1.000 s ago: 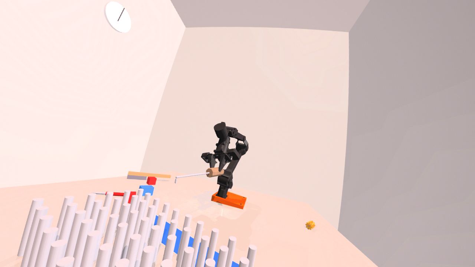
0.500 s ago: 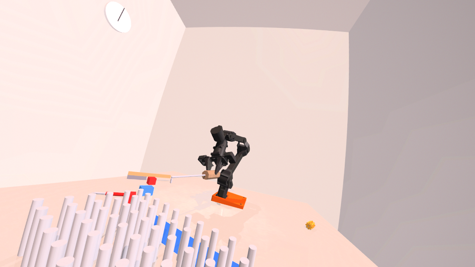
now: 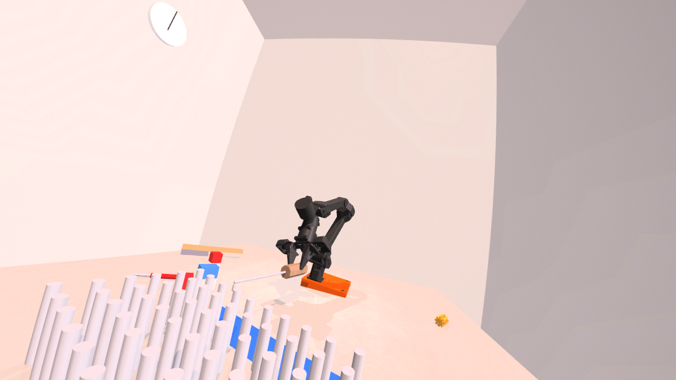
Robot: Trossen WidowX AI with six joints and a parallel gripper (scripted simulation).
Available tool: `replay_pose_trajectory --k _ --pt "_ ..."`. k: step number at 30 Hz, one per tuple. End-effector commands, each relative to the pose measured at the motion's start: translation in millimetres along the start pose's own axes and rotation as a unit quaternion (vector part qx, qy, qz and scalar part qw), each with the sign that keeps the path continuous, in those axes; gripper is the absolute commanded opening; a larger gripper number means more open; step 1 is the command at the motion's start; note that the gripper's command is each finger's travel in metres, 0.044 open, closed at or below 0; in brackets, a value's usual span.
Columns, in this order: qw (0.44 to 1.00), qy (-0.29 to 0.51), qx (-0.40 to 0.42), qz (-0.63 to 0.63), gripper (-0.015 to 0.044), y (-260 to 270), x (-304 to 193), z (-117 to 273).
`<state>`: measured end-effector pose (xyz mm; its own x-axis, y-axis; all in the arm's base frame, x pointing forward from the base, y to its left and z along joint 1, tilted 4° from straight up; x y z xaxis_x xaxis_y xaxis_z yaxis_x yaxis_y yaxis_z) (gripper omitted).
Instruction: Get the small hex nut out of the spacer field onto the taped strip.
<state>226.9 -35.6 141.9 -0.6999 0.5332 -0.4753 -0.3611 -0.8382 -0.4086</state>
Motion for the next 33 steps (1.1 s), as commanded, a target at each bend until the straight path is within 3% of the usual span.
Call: replay_pose_trajectory --k 1,15,33 --pt "1.000 -0.004 0.002 -0.003 0.0000 6 9 -14" --pt "1.000 -0.003 0.002 -0.003 0.0000 28 50 -53" --pt "1.000 -0.002 0.002 -0.003 0.0000 28 47 -56"
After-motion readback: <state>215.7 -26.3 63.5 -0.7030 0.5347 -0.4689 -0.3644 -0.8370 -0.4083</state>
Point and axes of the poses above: the point midway between the two fingers, 35 mm back from their tips, its own z axis back along the fingers, its own y axis across the jaws, x = y × z, the point moved 3 cm from there along z, back along the fingers, and after that the axes turned 7 degrees about -z, right-handed, at the moved point
